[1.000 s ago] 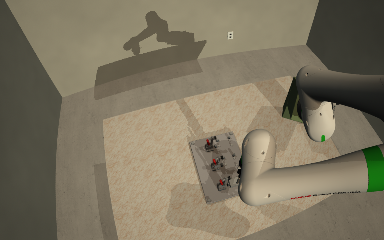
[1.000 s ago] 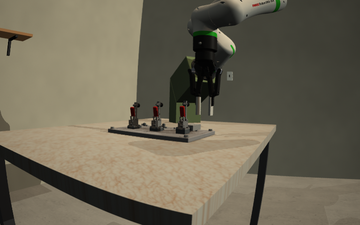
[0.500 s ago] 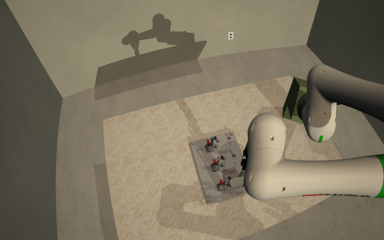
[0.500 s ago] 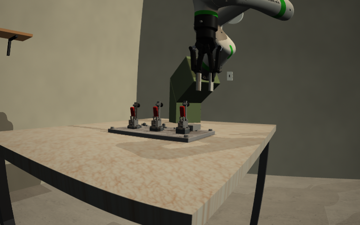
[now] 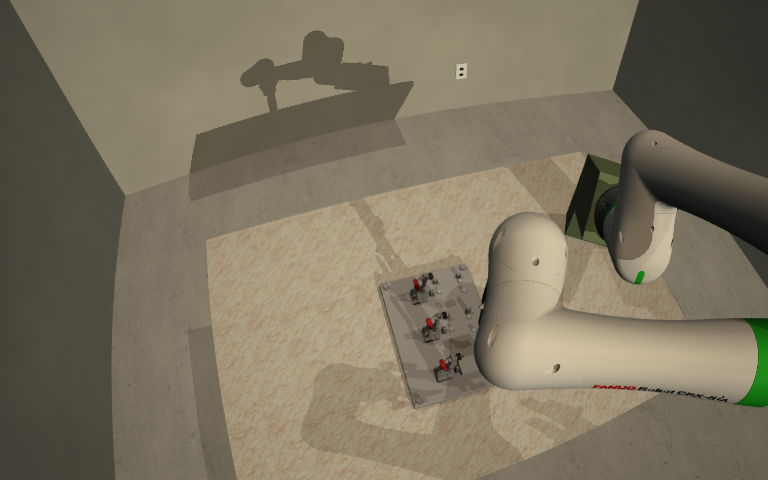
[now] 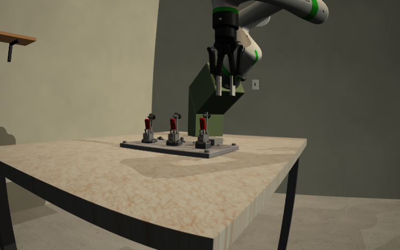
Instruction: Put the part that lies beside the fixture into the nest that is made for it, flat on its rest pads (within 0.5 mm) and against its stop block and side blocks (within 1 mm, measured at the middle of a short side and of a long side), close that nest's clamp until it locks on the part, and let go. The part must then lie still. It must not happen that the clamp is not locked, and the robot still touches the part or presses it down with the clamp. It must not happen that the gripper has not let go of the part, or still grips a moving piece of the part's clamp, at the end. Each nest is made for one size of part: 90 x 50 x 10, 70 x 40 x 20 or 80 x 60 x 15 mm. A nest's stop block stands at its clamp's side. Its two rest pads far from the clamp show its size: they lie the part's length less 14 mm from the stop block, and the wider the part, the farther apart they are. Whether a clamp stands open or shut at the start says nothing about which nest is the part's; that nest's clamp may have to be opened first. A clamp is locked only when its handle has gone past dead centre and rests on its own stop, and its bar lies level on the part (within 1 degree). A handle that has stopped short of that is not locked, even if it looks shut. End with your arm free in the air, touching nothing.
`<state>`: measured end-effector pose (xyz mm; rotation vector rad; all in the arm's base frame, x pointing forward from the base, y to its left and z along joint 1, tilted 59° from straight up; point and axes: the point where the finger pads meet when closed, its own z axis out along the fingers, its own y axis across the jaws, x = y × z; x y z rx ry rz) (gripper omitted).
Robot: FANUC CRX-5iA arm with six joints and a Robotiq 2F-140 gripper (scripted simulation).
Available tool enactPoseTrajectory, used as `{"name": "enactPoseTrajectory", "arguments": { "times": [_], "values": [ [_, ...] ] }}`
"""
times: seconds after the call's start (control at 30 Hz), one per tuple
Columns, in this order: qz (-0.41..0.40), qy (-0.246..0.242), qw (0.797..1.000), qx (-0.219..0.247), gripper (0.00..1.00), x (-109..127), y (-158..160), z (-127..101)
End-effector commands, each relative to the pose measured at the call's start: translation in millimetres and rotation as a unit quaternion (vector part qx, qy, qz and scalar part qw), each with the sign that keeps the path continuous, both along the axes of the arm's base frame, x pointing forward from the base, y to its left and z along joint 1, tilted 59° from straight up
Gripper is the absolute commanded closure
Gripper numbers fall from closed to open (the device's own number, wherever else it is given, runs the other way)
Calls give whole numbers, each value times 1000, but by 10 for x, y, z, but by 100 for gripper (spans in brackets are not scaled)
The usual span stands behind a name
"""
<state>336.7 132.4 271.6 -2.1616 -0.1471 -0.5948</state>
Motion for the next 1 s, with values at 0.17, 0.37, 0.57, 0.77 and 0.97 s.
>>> {"name": "enactPoseTrajectory", "arguments": {
  "times": [0.17,0.37,0.57,0.77,0.97],
  "values": [
    [0,0,1000,0,72,282,-128,10],
    [0,0,1000,0,72,540,-243,18],
    [0,0,1000,0,72,673,-303,22],
    [0,0,1000,0,72,763,-343,24],
    [0,0,1000,0,72,769,-343,24]
  ]
}}
